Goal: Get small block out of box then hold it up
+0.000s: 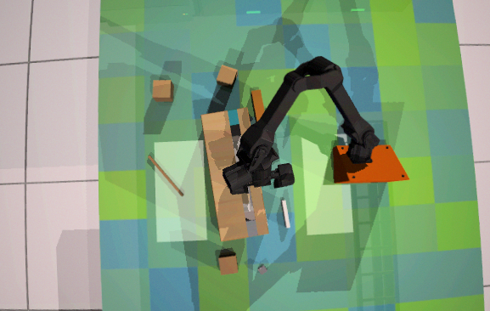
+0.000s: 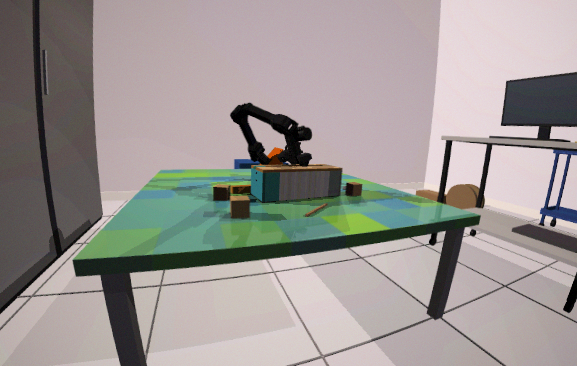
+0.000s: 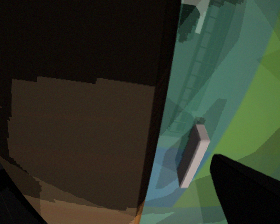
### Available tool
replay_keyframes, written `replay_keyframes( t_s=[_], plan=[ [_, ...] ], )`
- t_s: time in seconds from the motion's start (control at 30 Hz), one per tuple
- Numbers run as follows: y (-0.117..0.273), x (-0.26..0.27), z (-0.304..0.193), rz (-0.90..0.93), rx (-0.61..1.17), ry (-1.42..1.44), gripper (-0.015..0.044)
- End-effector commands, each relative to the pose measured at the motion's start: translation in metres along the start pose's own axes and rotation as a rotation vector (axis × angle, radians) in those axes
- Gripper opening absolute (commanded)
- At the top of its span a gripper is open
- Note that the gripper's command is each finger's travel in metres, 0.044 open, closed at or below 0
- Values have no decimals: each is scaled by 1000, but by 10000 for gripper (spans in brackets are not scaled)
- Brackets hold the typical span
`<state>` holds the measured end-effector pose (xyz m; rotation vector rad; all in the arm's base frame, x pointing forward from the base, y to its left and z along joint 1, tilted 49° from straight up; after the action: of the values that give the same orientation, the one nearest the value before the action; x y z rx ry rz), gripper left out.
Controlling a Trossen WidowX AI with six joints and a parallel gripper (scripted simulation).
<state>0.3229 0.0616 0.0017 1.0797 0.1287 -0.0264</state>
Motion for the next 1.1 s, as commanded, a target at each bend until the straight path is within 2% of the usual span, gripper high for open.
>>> replay_keyframes(
  t_s=[0.0, 1.07],
  plan=[
    [-3, 0, -6, -3, 3, 1, 400],
    [-13, 2, -36, -2, 5, 1, 400]
  ],
)
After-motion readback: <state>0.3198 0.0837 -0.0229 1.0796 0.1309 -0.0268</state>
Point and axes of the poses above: the point midway between the two fingers, 35 mm back from their tips, its own y axis back along the fingers, its own x axis across the jaws, z = x × y, the point moved 5 cm from there along y, back along the fingers, and after that the axes turned 3 degrees about y, right-handed, at the moved point
